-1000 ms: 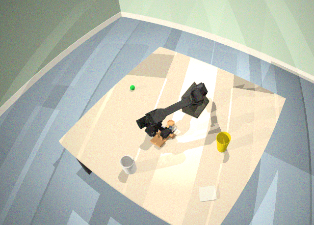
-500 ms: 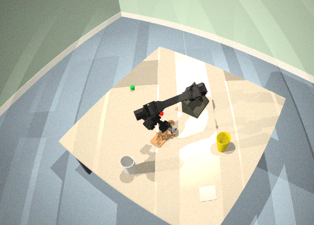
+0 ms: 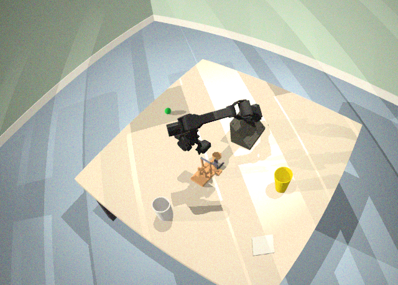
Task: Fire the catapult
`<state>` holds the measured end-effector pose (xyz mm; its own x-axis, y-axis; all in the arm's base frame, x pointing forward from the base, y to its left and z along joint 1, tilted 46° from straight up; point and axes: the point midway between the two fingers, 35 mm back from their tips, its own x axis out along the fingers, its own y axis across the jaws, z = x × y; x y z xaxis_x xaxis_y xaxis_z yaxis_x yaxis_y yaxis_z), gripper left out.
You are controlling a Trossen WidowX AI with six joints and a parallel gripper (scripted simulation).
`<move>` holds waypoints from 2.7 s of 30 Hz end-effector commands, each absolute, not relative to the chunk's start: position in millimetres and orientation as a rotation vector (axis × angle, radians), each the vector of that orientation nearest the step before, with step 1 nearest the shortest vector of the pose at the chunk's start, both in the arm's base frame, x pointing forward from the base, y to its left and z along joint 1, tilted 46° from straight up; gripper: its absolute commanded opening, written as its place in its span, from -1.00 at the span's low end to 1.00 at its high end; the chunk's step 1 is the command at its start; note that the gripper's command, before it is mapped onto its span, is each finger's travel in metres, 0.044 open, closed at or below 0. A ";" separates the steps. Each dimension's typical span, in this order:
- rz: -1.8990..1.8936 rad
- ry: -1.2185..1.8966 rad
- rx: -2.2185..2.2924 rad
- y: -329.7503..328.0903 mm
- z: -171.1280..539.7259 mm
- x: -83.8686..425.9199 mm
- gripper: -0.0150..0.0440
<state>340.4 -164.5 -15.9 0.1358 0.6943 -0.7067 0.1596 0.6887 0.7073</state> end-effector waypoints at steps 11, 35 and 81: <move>0.478 1.407 0.738 -129.3 -105.2 205.5 0.53; 0.479 1.406 0.738 -108.7 -129.2 208.4 0.53; 0.483 1.420 0.697 -144.8 -102.7 203.7 -0.49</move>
